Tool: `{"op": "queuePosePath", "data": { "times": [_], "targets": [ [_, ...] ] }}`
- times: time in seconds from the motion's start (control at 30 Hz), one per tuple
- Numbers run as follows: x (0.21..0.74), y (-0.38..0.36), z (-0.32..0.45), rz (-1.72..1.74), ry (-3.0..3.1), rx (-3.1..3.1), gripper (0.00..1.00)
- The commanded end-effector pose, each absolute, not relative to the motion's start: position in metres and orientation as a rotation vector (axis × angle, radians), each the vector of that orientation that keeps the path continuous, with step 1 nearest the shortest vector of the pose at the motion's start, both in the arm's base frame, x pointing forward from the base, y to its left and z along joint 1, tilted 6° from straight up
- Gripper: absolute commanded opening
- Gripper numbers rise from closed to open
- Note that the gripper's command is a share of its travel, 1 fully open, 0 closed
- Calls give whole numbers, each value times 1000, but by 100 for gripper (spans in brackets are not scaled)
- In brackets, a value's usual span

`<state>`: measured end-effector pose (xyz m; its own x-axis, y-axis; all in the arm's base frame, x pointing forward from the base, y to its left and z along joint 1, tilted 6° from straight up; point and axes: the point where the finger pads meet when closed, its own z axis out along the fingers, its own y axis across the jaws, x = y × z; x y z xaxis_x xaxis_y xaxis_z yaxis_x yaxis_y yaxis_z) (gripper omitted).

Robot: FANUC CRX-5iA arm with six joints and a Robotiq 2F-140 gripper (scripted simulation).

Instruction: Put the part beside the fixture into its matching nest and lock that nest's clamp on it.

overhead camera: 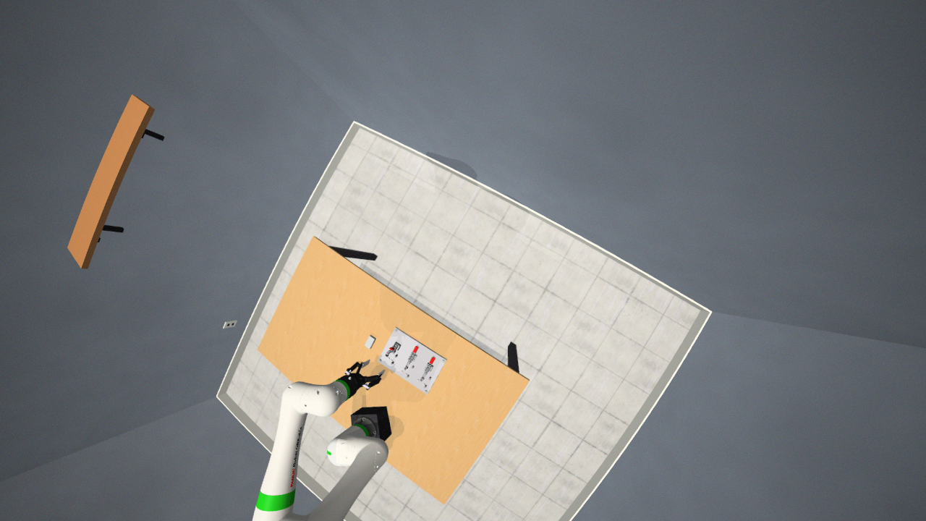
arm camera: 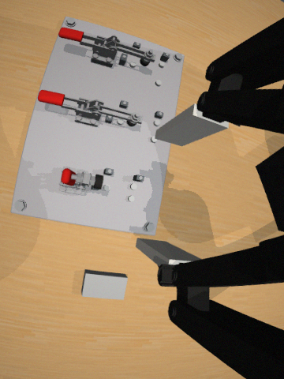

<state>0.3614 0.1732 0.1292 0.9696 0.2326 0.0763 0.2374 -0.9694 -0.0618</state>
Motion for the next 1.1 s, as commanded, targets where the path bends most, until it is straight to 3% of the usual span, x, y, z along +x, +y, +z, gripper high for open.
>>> {"op": "queuePosePath", "data": {
  "times": [0.0, 1.07],
  "targets": [
    [361, 176, 130, -106, -364, -3048, 58],
    [333, 278, 136, -106, -364, -3048, 58]
  ]
}}
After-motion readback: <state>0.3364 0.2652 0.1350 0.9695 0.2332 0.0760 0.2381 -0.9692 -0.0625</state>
